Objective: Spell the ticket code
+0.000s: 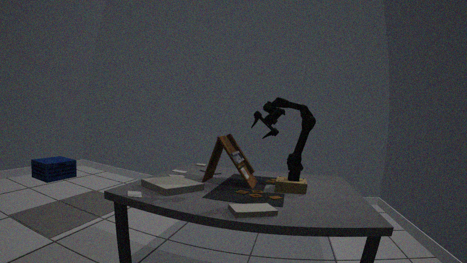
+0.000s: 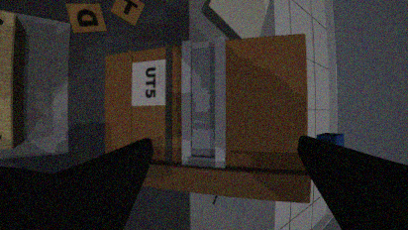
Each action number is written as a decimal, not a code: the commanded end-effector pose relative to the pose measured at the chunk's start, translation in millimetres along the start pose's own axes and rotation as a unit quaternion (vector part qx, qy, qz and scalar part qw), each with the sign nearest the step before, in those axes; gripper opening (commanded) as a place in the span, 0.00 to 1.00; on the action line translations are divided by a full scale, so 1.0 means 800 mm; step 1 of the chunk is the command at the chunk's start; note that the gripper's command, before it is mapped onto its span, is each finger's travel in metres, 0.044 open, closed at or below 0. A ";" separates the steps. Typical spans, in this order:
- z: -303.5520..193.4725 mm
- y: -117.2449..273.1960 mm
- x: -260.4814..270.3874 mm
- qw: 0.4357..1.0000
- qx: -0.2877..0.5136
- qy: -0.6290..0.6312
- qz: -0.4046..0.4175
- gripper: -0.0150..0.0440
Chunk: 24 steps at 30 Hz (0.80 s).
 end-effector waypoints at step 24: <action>-0.024 -0.037 0.035 0.868 0.067 -0.491 0.032 0.83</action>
Point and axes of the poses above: the point midway between the two fingers, 35 mm back from their tips, its own y axis back along the fingers, its own x axis across the jaws, z = x × y, the point moved 1 cm from there along y, back along the fingers, and after that the axes turned 4 degrees about y, right-handed, at the moved point
